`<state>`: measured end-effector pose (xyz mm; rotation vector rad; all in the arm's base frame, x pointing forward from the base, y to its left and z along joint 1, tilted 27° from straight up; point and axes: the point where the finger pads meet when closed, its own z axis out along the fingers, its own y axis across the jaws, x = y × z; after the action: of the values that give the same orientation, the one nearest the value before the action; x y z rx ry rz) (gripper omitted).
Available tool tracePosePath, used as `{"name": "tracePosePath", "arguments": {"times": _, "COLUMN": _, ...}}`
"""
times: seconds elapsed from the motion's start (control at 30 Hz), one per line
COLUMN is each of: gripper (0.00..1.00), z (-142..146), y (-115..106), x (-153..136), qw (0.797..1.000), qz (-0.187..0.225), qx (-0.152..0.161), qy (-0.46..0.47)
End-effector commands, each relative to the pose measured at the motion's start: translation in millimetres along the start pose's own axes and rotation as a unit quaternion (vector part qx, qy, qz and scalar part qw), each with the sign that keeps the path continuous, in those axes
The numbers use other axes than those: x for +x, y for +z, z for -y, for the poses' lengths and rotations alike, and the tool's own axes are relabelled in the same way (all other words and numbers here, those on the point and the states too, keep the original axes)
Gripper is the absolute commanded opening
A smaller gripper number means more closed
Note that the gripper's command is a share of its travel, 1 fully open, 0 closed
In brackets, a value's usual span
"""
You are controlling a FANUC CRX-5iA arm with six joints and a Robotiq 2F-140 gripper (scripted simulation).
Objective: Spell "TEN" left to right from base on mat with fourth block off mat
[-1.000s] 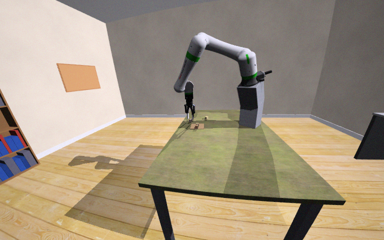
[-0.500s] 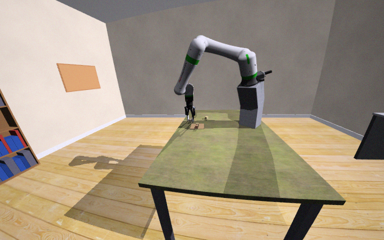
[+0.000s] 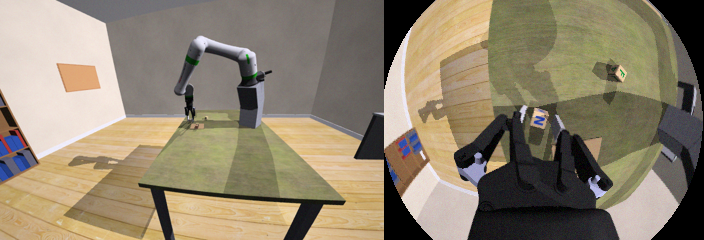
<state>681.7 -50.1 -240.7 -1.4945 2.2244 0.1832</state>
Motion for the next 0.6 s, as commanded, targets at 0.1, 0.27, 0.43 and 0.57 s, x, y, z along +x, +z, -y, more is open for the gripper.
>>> {"name": "tracePosePath", "arguments": {"times": 0.1, "gripper": 0.28, "z": 0.2, "y": -0.2, "x": 0.1, "qw": 1.000, "qz": 0.000, "qx": 0.000, "qy": 0.000}}
{"name": "tracePosePath", "arguments": {"times": 0.27, "gripper": 0.28, "z": 0.2, "y": -0.2, "x": 0.1, "qw": 1.000, "qz": 0.000, "qx": 0.000, "qy": 0.000}}
{"name": "tracePosePath", "arguments": {"times": 0.43, "gripper": 0.28, "z": 0.2, "y": -0.2, "x": 0.1, "qw": 1.000, "qz": 0.000, "qx": 0.000, "qy": 0.000}}
{"name": "tracePosePath", "arguments": {"times": 0.57, "gripper": 0.28, "z": 0.2, "y": -0.2, "x": 0.1, "qw": 1.000, "qz": 0.000, "qx": 0.000, "qy": 0.000}}
